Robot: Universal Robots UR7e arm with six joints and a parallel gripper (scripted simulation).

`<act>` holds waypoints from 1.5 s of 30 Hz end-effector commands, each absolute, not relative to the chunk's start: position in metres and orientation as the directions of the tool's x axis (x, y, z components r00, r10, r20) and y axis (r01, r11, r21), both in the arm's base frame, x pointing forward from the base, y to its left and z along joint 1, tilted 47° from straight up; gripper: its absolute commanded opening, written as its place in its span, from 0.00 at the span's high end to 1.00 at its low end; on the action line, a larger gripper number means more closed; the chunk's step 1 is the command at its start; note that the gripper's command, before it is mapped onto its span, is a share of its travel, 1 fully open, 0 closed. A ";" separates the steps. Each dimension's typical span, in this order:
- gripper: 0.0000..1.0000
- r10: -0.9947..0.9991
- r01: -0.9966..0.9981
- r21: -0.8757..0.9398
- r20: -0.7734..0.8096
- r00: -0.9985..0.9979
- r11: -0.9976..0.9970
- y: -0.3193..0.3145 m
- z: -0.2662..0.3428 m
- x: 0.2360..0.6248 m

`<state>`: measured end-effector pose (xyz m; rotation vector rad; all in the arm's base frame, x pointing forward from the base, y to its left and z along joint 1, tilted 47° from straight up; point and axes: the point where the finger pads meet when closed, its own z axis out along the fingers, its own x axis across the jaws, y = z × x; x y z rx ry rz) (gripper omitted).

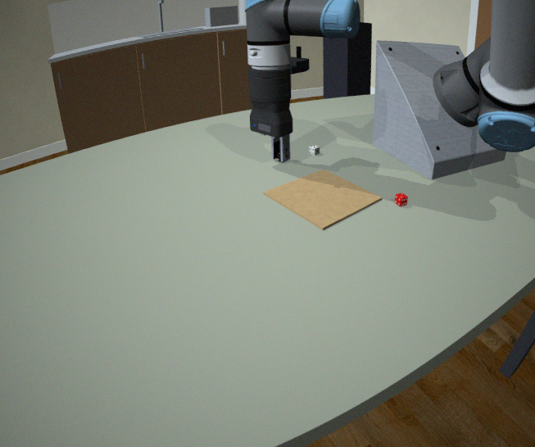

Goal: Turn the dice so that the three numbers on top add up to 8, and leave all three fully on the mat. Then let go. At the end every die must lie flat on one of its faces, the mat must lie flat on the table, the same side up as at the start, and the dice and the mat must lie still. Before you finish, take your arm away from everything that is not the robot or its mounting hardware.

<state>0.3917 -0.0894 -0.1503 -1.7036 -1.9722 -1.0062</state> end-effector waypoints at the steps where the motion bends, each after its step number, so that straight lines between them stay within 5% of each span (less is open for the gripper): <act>1: 0.66 0.710 0.959 0.284 0.670 -0.218 0.026 -0.087 -0.151 0.391; 45: 0.66 0.710 0.959 0.284 0.670 -0.218 0.026 -0.157 -0.082 0.372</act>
